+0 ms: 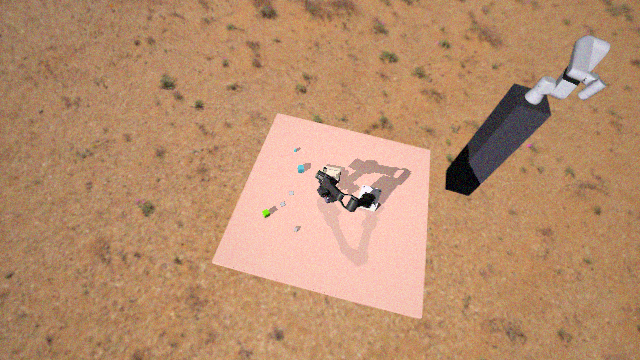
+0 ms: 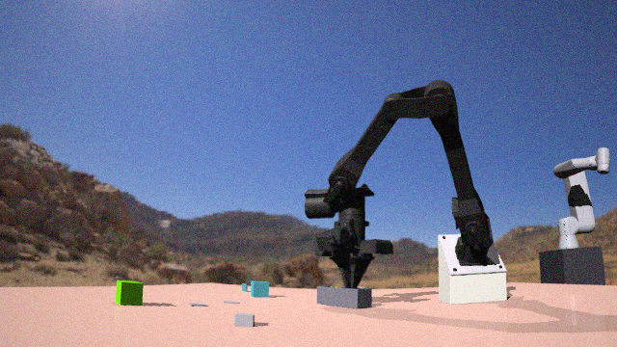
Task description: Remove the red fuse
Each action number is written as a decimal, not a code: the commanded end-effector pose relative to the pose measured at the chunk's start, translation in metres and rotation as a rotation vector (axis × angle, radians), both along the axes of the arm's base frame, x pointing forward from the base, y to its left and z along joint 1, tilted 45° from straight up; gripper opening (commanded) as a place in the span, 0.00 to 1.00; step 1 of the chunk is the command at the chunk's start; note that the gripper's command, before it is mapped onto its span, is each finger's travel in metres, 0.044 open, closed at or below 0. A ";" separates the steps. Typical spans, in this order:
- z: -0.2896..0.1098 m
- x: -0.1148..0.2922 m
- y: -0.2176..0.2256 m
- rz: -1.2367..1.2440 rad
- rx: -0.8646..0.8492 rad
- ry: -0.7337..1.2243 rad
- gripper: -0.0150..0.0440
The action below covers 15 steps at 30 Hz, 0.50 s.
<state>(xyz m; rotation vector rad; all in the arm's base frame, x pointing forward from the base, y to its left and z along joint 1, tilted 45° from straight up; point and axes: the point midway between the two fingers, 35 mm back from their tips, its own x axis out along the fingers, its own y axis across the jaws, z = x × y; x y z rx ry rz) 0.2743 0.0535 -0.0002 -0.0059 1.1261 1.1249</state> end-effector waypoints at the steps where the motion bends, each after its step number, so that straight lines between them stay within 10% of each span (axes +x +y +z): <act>1: -0.003 -0.003 0.002 -0.004 0.004 0.010 0.38; 15: -0.002 -0.002 0.002 0.000 0.001 0.004 0.32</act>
